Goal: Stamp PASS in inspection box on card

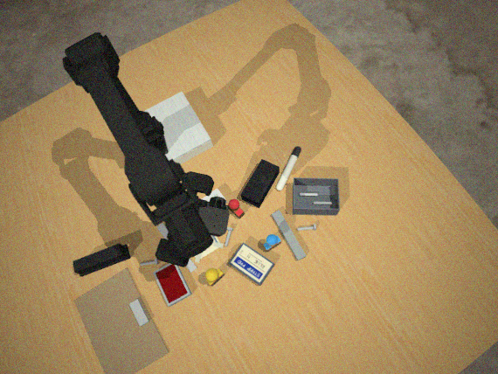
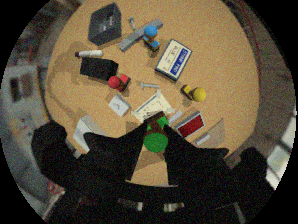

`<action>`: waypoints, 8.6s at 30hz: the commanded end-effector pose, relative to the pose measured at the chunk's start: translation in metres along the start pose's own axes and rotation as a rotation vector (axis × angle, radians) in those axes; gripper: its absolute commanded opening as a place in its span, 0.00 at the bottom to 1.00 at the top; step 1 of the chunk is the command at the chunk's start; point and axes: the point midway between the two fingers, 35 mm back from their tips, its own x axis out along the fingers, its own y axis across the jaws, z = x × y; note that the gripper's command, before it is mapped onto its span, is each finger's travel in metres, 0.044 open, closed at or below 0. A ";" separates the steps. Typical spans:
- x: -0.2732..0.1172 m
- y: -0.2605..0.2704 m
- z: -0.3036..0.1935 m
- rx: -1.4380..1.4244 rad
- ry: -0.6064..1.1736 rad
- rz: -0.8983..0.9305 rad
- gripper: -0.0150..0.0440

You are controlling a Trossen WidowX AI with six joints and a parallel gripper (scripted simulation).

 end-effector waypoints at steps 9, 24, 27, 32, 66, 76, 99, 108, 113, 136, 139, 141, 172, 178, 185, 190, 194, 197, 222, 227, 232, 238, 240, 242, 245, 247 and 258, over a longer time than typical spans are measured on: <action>0.009 0.001 -0.001 -0.012 0.007 0.000 0.25; 0.019 0.001 0.000 -0.012 0.006 0.001 0.25; 0.021 0.001 0.000 -0.012 0.006 0.001 0.25; 0.025 0.001 0.000 -0.012 0.006 0.002 0.25; 0.047 0.002 -0.001 -0.013 0.004 0.003 0.25; 0.054 0.002 -0.001 -0.013 0.003 0.004 0.25; 0.067 0.004 -0.002 -0.013 0.003 0.005 0.25; 0.068 0.004 -0.002 -0.013 0.002 0.009 0.25; 0.069 0.004 -0.002 -0.013 0.002 0.009 0.25; 0.072 0.004 -0.002 -0.013 0.003 0.009 0.25; 0.072 0.004 -0.002 -0.013 0.003 0.009 0.25; 0.072 0.004 -0.002 -0.013 0.003 0.009 0.25; 0.072 0.004 -0.002 -0.013 0.003 0.009 0.25; 0.069 0.004 -0.002 -0.013 0.002 0.009 0.25; 0.066 0.004 -0.002 -0.013 0.002 0.009 0.25; 0.063 0.004 -0.002 -0.013 0.002 0.009 0.25; 0.061 0.003 -0.002 -0.013 0.002 0.009 0.25; 0.056 0.003 -0.002 -0.013 0.002 0.009 0.25; 0.016 0.001 -0.001 -0.013 0.002 0.009 0.25; 0.008 0.001 -0.001 -0.013 0.002 0.009 0.25; 0.001 0.002 -0.002 -0.013 0.002 0.009 0.25; 0.001 -0.010 -0.020 -0.013 0.004 0.008 0.25; 0.001 -0.015 -0.028 -0.012 0.005 0.008 0.25; 0.001 -0.020 -0.036 -0.012 0.006 0.008 0.25; 0.001 -0.026 -0.049 -0.012 0.008 0.007 0.25; 0.001 -0.030 -0.057 -0.012 0.009 0.007 0.25; 0.001 -0.045 -0.105 -0.011 0.013 0.005 0.25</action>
